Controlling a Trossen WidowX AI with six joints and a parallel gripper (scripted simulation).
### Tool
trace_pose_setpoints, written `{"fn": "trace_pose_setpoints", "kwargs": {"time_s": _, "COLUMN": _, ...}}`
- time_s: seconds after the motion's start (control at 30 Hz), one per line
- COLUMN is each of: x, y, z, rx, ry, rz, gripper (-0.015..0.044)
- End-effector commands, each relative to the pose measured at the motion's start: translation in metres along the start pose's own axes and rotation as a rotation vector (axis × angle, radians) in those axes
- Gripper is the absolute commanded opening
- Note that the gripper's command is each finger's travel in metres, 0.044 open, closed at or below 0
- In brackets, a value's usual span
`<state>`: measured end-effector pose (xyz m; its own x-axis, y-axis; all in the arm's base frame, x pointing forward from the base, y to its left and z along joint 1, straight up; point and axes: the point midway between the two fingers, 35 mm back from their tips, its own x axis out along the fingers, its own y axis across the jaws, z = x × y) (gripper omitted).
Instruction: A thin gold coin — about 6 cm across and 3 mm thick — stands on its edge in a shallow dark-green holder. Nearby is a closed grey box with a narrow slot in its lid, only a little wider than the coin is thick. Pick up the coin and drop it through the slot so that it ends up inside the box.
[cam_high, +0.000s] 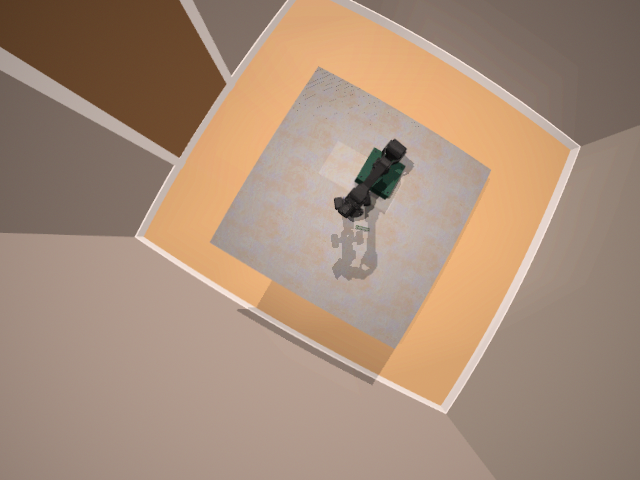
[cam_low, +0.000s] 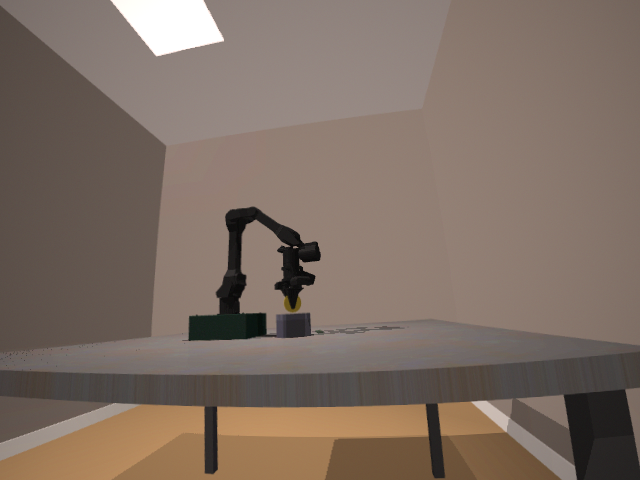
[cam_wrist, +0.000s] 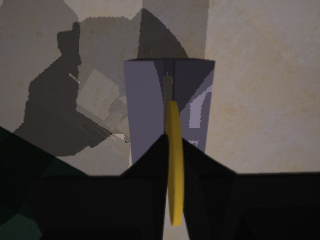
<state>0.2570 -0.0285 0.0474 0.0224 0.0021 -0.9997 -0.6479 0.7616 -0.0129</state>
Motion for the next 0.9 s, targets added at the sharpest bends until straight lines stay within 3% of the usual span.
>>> {"fn": "trace_pose_setpoints", "kwargs": {"time_s": 0.0, "x": 0.003, "y": 0.0, "z": 0.0, "rx": -0.003, "ry": 0.004, "rz": 0.003, "gripper": 0.0}}
{"fn": "trace_pose_setpoints", "kwargs": {"time_s": 0.1, "x": 0.004, "y": 0.0, "z": 0.0, "rx": -0.003, "ry": 0.004, "rz": 0.003, "gripper": 0.0}}
{"fn": "trace_pose_setpoints", "kwargs": {"time_s": 0.3, "x": 0.001, "y": 0.0, "z": 0.0, "rx": 0.0, "ry": 0.0, "rz": 0.0, "gripper": 0.0157}}
{"fn": "trace_pose_setpoints", "kwargs": {"time_s": 0.6, "x": 0.001, "y": 0.0, "z": 0.0, "rx": 0.0, "ry": 0.0, "rz": 0.0, "gripper": 0.0161}}
{"fn": "trace_pose_setpoints", "kwargs": {"time_s": 0.87, "x": -0.017, "y": 0.0, "z": 0.0, "rx": 0.0, "ry": 0.0, "rz": 0.0, "gripper": 0.0371}}
